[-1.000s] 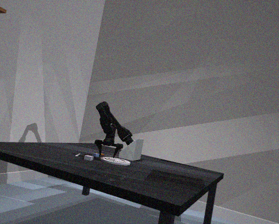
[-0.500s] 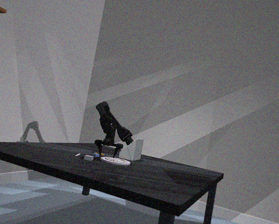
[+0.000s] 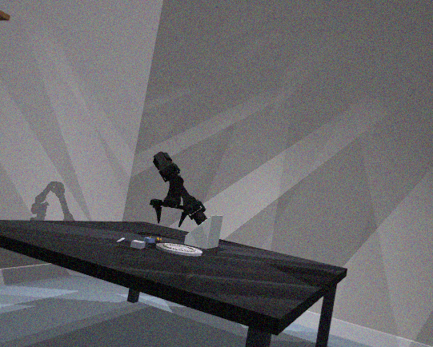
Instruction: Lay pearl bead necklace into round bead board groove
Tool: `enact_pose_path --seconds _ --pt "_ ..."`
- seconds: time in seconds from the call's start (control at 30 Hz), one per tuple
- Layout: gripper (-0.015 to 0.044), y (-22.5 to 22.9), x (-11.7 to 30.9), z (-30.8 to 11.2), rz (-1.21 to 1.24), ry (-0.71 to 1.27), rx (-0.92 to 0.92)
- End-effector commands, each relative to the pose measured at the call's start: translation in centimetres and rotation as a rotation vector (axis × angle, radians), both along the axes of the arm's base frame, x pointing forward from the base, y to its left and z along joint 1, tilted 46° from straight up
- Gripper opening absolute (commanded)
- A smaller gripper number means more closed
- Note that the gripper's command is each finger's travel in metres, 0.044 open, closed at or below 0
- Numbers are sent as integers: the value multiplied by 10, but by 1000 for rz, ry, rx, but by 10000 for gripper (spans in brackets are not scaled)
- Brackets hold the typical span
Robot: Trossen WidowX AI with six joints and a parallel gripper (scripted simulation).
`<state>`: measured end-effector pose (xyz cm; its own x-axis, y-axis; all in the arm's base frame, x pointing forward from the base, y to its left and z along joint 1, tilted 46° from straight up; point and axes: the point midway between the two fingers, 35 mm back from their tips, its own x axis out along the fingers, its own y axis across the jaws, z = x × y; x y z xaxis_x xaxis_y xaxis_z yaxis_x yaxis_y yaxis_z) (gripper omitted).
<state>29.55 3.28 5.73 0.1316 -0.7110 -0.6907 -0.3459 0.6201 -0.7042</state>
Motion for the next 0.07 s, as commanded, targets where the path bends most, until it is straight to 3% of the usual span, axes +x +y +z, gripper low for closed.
enact_pose_path --seconds 0.0,0.03 --pt "440 0 0 0 -10 0 4" --pt "440 0 0 0 -10 0 4"
